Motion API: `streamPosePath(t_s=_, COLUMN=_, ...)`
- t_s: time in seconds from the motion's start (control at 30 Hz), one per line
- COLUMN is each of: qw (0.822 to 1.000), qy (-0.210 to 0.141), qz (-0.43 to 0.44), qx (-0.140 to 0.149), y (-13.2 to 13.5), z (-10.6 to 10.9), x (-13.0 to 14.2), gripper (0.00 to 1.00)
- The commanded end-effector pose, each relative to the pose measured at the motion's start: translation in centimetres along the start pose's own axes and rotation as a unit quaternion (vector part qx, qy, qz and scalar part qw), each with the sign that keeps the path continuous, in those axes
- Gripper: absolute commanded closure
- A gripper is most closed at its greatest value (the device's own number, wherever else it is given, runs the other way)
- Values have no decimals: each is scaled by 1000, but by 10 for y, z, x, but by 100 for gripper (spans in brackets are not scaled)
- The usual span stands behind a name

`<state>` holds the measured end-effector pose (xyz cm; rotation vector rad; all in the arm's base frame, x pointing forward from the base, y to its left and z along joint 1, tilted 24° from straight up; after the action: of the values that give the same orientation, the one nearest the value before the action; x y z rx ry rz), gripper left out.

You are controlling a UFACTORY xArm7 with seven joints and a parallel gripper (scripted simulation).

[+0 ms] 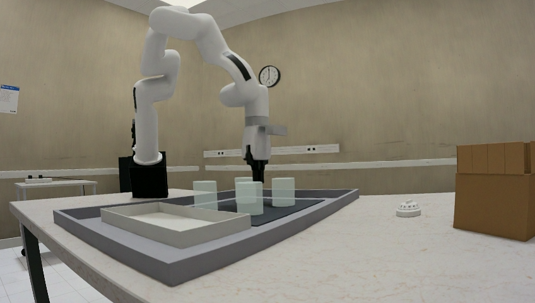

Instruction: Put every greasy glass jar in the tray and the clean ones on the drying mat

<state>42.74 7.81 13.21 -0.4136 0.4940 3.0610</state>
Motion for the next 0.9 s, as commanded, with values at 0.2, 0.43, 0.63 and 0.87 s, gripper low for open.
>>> streamPosePath(t_s=0.2, qw=1000, qy=2, qz=0, qx=-1, y=-1, z=1, x=3, gripper=100)
streamPosePath(t_s=0.43, qw=1000, qy=2, qz=0, qx=-1, y=-1, z=2, x=3, gripper=100)
streamPosePath(t_s=0.63, qw=1000, qy=2, qz=0, qx=-1, y=-1, z=2, x=4, gripper=100)
streamPosePath(t_s=0.87, qw=1000, qy=2, qz=0, qx=-1, y=-1, z=3, x=5, gripper=100)
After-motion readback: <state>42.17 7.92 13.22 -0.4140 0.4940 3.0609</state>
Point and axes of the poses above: the point where the finger pads meet when closed, its own z axis back along the fingers, its own y axis across the jaws, x = y × z, the point moved 10 cm from there along z, back along the fingers, and after that the axes turned 7 degrees about z, right-handed, at the moved point
